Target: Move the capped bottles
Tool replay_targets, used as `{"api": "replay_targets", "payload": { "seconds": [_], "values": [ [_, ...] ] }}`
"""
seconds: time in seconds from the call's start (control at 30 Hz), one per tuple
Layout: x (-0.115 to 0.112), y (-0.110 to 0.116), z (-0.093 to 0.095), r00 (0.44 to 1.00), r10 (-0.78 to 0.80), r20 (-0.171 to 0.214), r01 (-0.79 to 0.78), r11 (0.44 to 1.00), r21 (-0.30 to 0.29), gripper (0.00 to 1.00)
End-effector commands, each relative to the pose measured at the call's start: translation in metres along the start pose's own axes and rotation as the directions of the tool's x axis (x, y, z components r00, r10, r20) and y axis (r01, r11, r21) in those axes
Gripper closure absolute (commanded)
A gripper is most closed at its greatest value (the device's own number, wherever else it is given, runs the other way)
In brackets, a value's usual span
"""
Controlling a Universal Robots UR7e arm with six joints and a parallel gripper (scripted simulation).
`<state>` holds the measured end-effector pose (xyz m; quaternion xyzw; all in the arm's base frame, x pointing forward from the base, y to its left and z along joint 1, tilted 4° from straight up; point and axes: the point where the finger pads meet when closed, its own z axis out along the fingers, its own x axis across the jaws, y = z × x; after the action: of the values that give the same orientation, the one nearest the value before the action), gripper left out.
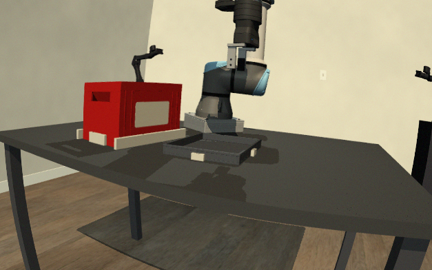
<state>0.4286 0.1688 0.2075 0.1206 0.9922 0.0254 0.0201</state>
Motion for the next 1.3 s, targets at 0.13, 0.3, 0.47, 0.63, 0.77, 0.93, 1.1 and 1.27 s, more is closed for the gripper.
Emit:
{"api": "replay_targets", "payload": {
  "seconds": [0.13,0.3,0.47,0.63,0.77,0.93,1.1,1.27],
  "values": [
    [-0.002,-0.035,0.000,1.000,-0.003,-0.001,0.003,1.000,-0.003,0.00],
    [-0.003,-0.031,0.000,1.000,0.001,0.001,-0.001,1.000,-0.001,0.00],
    [-0.004,-0.047,0.000,1.000,-0.001,0.000,0.001,1.000,-0.002,0.00],
    [-0.005,-0.064,0.000,1.000,-0.003,-0.001,0.003,1.000,-0.003,0.00],
    [-0.006,-0.071,0.001,1.000,-0.003,-0.001,0.003,1.000,-0.003,0.00],
    [-0.007,-0.073,0.000,1.000,0.001,0.001,-0.001,1.000,-0.001,0.00],
    [-0.008,-0.089,0.001,1.000,-0.001,0.000,0.001,1.000,-0.002,0.00],
    [-0.009,-0.106,0.001,1.000,-0.003,-0.001,0.003,1.000,-0.003,0.00]
  ]
}}
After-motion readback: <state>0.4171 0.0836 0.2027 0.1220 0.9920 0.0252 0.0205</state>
